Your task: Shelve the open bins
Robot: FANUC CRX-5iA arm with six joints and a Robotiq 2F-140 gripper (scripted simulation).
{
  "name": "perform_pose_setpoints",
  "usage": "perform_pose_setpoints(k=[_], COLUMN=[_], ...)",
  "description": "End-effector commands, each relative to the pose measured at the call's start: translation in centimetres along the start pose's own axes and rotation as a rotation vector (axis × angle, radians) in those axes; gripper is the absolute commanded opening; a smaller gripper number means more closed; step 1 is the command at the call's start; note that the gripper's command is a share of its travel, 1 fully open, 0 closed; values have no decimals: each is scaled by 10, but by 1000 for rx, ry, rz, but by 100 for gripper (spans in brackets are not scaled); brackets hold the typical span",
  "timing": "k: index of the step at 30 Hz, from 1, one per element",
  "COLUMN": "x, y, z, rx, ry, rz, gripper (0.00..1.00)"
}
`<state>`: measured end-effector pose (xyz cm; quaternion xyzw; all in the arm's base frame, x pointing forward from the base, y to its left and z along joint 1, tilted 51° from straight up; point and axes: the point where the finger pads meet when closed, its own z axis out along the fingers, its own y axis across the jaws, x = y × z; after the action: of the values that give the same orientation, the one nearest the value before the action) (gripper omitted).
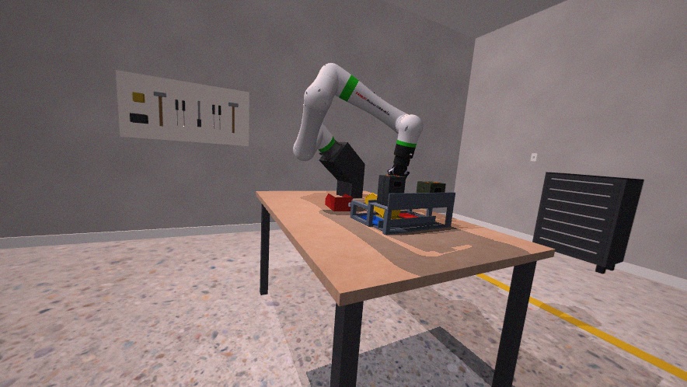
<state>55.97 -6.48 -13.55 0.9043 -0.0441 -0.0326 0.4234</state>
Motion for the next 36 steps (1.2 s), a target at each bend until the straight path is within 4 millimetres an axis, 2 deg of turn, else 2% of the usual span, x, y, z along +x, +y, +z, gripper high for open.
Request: perform_pose_setpoints(k=[1, 36], x=[0, 2], y=[0, 0], z=[1, 6], rx=[0, 0], ry=[0, 0], rz=[0, 0], gripper=[0, 0])
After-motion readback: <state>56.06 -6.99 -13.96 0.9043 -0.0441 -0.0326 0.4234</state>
